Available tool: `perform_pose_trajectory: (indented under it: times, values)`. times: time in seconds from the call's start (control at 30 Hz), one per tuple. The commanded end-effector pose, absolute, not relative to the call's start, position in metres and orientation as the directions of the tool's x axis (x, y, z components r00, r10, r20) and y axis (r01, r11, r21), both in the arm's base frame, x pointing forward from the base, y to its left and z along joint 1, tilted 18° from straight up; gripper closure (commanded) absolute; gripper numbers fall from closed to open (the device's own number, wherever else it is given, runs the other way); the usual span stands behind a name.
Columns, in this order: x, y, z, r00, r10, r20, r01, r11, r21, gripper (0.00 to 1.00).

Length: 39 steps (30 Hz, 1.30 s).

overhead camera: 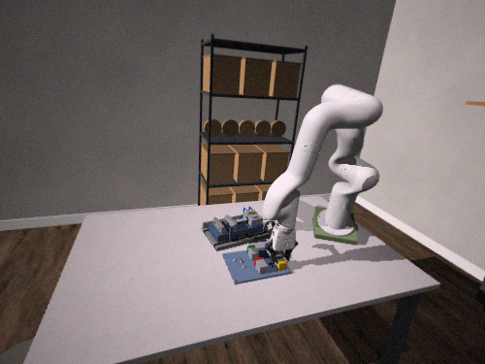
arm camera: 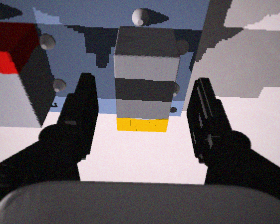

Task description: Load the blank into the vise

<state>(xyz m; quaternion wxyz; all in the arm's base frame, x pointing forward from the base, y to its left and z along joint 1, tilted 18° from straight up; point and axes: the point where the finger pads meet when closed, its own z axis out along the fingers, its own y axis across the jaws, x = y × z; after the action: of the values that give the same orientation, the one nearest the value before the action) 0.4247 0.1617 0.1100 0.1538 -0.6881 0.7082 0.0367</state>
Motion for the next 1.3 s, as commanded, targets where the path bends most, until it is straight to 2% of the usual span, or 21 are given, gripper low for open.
perform_pose_trajectory:
  times: [0.0, 1.27]
  values:
    - [0.4259, 0.1628, 0.107, -0.006, -0.963, -0.269, -0.985, 0.051, -0.162, 0.32]
    - [0.4264, 0.1636, 0.1037, -0.005, -0.963, -0.269, -0.985, 0.051, -0.162, 0.32]
